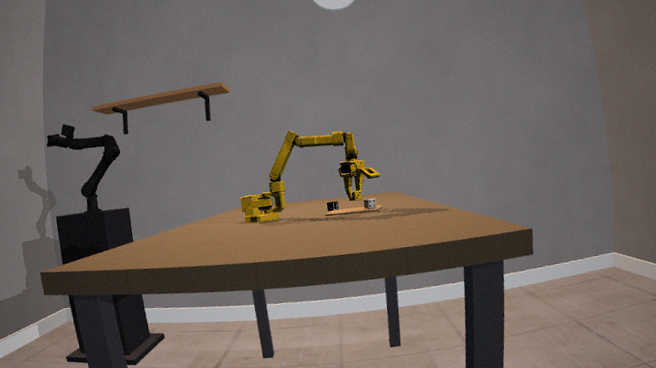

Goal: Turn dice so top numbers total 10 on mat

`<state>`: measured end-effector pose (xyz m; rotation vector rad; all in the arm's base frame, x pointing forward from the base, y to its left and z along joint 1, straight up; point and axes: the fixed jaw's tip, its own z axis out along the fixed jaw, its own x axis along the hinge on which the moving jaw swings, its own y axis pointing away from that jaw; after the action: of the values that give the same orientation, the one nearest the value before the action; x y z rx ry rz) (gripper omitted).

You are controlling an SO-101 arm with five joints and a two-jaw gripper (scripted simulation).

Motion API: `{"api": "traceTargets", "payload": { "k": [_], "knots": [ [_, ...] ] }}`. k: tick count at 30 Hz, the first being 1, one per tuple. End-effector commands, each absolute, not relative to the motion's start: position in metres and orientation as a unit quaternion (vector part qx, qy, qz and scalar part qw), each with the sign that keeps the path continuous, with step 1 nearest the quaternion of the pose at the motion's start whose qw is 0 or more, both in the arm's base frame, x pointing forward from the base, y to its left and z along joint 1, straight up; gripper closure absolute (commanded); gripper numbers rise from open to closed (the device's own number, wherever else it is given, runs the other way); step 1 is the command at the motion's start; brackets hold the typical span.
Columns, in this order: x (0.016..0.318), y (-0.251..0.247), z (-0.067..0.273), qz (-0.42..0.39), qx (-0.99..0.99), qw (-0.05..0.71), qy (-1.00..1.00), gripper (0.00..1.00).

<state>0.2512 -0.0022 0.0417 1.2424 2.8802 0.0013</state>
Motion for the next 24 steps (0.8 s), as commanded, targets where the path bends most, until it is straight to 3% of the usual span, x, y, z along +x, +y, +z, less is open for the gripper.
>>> {"api": "traceTargets", "payload": {
  "k": [1,24],
  "knots": [
    [0.2554,-0.0045,0.0480,0.009,0.396,0.022,0.918,1.00],
    [0.2558,-0.0045,0.0417,0.009,0.396,0.022,0.918,1.00]
  ]
}}
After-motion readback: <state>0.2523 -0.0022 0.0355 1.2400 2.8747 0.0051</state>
